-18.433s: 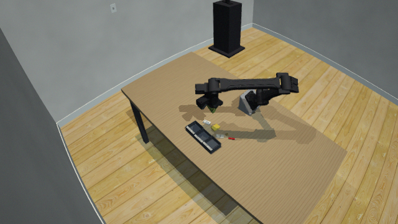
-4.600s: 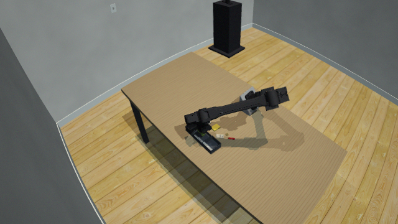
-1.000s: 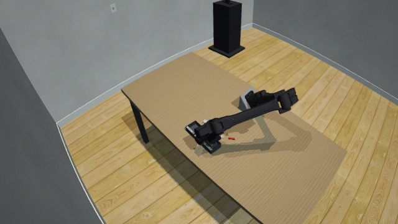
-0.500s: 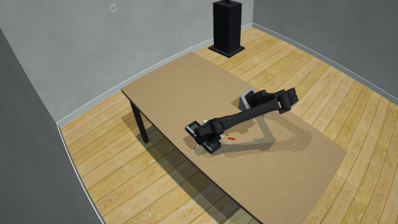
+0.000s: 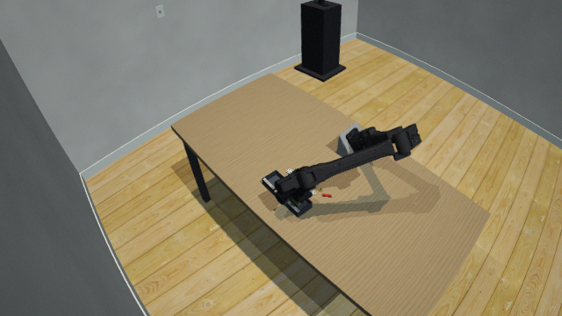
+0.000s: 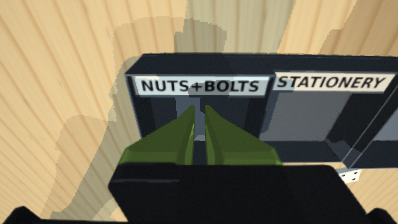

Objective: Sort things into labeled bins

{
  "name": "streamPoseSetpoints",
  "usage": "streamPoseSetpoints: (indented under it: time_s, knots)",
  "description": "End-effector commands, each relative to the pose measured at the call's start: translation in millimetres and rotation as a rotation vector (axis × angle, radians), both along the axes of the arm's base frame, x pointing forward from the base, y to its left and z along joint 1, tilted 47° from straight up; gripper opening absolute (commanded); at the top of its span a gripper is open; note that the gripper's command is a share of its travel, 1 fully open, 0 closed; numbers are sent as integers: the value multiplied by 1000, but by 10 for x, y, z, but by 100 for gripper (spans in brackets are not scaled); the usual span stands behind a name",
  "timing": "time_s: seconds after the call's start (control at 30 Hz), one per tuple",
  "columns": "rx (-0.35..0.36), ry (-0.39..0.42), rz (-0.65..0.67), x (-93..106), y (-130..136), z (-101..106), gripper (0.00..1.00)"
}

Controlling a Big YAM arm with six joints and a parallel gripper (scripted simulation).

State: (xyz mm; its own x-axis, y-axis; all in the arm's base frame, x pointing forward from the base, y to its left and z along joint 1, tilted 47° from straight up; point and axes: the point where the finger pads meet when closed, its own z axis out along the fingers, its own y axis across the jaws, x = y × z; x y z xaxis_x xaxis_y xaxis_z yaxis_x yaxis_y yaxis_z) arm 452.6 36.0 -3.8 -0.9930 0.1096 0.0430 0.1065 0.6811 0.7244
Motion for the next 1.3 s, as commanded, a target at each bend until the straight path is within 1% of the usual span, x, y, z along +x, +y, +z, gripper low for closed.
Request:
streamPoseSetpoints:
  time_s: [0.0,0.93,1.0,1.13,1.2,1.27]
  knots:
    - [7,18,10,-28,103,-101,8]
    - [8,18,10,-36,110,-112,8]
    - [11,29,22,-82,98,-87,8]
    - [10,26,25,-82,77,-69,8]
    - [8,21,6,-52,-31,-40,8]
    - [4,4,-14,32,-161,17,8]
